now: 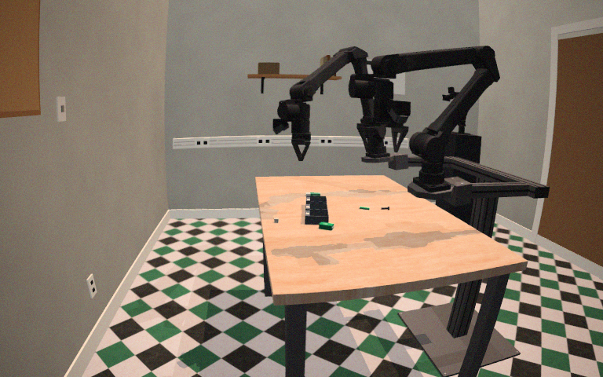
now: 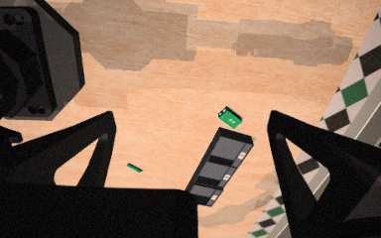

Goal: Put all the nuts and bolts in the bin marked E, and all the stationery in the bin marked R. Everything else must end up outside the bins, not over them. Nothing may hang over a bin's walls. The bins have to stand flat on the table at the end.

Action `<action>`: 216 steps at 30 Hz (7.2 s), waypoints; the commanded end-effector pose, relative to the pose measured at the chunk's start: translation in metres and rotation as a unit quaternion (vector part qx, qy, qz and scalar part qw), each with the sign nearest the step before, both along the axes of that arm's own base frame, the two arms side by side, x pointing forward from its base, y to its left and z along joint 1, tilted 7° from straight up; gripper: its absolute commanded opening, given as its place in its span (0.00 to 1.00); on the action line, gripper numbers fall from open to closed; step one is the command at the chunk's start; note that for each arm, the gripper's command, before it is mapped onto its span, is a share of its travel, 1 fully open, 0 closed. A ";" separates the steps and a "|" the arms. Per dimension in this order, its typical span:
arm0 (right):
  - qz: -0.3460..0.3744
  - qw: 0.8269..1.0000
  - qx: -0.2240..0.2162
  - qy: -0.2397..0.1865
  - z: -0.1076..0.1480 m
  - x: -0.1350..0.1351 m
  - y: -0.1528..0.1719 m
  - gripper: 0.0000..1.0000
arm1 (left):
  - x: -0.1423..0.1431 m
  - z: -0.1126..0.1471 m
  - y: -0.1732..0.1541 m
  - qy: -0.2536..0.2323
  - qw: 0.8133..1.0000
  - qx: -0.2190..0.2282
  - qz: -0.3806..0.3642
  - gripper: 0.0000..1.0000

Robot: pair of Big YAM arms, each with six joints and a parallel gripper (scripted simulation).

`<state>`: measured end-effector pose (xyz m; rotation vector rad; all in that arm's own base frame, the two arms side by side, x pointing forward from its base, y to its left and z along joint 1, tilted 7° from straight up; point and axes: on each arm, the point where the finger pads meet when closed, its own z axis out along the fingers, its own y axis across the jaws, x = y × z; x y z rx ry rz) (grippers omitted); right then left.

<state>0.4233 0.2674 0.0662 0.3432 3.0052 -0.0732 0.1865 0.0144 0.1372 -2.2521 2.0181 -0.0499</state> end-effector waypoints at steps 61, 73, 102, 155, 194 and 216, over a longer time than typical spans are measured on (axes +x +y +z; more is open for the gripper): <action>-0.049 0.999 0.023 -0.006 -0.172 -0.335 0.013 0.29 | -0.002 0.002 0.001 -0.002 1.000 -0.002 0.008 1.00; -0.038 0.999 0.009 -0.003 -0.174 -0.343 -0.003 0.29 | -0.002 0.002 0.001 -0.002 1.000 -0.002 0.008 1.00; -0.038 0.999 0.000 -0.001 -0.207 -0.337 -0.013 0.29 | -0.002 0.002 0.001 -0.002 1.000 -0.002 0.008 1.00; -0.040 0.999 0.012 -0.004 -0.246 -0.326 0.001 0.10 | -0.002 0.002 0.001 -0.002 1.000 -0.002 0.008 1.00; -0.036 0.999 -0.007 0.001 -0.191 -0.342 -0.010 0.10 | -0.002 0.002 0.001 -0.002 1.000 -0.002 0.008 1.00; -0.036 0.999 -0.002 0.000 -0.192 -0.344 -0.009 0.10 | -0.002 0.002 0.001 -0.002 1.000 -0.002 0.008 1.00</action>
